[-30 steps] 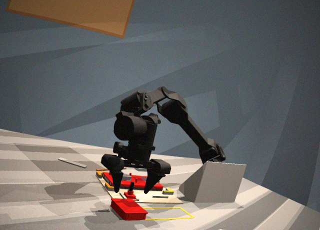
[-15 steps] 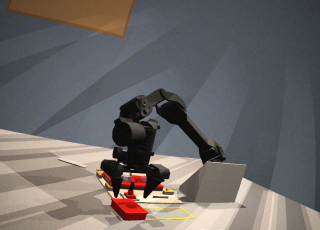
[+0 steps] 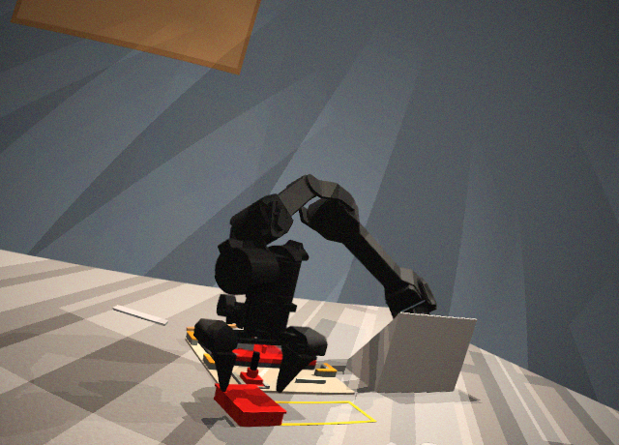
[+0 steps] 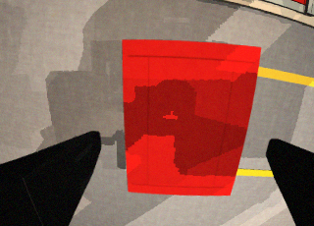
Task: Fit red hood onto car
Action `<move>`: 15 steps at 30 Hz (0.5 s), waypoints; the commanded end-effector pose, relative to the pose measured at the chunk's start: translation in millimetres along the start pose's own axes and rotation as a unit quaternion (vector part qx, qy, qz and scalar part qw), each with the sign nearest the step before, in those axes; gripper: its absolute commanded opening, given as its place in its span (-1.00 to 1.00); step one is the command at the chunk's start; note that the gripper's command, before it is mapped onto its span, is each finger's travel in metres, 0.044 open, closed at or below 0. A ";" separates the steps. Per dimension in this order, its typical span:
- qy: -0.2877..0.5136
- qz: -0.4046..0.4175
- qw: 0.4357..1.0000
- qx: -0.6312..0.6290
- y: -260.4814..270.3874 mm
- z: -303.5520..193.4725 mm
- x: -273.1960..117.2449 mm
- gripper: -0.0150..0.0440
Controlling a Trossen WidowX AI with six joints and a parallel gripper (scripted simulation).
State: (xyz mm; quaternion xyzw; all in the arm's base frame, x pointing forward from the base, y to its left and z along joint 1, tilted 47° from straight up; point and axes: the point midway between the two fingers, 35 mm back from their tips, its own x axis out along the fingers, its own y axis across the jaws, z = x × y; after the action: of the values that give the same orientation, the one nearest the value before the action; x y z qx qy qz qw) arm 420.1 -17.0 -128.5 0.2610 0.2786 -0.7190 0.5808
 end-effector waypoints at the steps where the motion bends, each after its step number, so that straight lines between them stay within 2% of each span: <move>1: -0.001 0.001 1.000 -0.001 -0.2 1.3 4.1 1.00; 15: -0.002 0.001 1.000 -0.001 -0.9 1.7 12.1 1.00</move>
State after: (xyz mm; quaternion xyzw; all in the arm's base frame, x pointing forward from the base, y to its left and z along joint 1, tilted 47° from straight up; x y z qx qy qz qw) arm 416.8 -24.7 -135.2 0.2607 0.2783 -0.7194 0.5806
